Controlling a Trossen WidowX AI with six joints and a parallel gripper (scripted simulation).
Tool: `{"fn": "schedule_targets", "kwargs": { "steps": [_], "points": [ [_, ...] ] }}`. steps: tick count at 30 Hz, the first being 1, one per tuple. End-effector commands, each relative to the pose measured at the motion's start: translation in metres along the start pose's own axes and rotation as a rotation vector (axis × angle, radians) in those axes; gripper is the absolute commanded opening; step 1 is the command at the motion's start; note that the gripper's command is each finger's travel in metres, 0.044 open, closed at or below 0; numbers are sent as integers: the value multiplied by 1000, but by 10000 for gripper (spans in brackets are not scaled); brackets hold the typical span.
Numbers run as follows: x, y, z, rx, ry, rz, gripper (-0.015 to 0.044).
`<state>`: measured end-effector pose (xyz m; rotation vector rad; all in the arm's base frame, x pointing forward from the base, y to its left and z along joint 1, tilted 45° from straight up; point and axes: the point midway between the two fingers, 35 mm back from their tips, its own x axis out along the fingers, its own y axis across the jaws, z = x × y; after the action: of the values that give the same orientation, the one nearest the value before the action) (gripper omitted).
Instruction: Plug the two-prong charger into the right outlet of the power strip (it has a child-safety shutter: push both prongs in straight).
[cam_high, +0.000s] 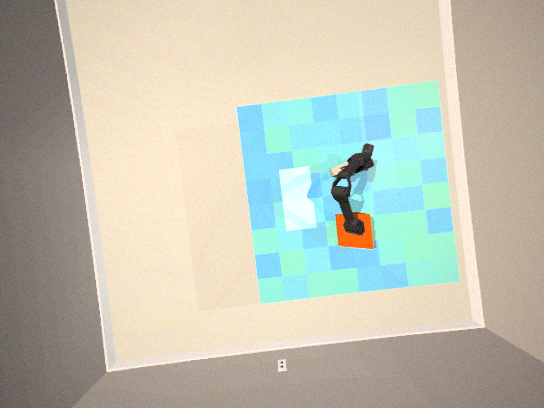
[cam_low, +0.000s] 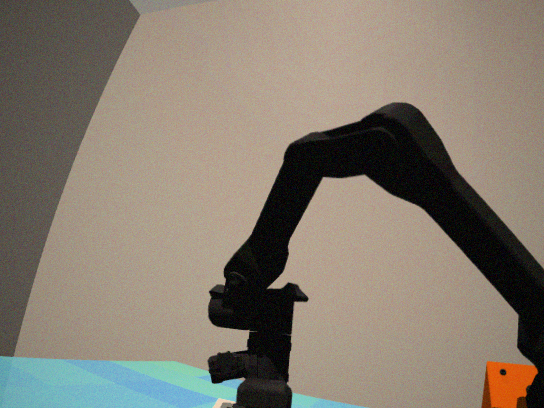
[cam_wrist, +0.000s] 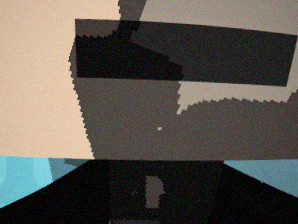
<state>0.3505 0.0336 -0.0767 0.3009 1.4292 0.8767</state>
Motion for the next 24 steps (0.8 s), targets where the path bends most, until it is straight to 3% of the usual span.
{"fn": "schedule_targets", "kwargs": {
  "steps": [1,13,24],
  "points": [
    [0,0,1,-2,-2,-1,131],
    [0,0,1,-2,-2,-1,440],
    [0,0,-2,-5,-7,-1,440]
  ]
}}
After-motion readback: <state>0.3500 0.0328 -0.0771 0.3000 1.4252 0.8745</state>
